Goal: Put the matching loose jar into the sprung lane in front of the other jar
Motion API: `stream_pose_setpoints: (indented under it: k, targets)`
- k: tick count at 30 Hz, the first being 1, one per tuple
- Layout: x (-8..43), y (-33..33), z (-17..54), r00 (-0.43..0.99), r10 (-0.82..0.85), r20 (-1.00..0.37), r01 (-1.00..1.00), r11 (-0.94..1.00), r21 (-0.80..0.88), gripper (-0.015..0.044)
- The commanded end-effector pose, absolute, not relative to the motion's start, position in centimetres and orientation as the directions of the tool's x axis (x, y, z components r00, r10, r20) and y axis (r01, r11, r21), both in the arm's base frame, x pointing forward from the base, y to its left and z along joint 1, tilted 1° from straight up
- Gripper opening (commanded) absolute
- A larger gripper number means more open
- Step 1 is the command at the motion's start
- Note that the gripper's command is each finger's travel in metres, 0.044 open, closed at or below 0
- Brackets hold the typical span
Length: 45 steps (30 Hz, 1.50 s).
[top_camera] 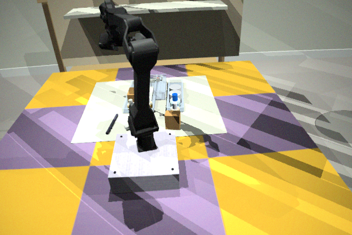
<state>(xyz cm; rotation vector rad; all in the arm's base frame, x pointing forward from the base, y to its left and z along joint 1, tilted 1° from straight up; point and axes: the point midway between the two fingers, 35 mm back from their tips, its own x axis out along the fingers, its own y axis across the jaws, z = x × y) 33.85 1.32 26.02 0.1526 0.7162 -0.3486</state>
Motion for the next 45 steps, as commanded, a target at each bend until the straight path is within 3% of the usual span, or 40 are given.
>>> stream_pose_setpoints:
  k: [1,7,14,45]
  targets:
    - [33.6,-3.2,21.4,0.546,-0.297,-0.784,0.338,0.934,-0.119,0.0440]
    - [30.7,-10.4,15.1,0.287,-0.260,-0.922,0.254,0.949,-0.189,0.0440]
    - [25.0,-16.2,9.2,0.055,-0.061,-0.997,0.184,0.982,-0.050,0.0440]
    - [25.1,-16.7,3.3,0.040,-0.035,-0.999,0.181,0.983,-0.028,0.0440]
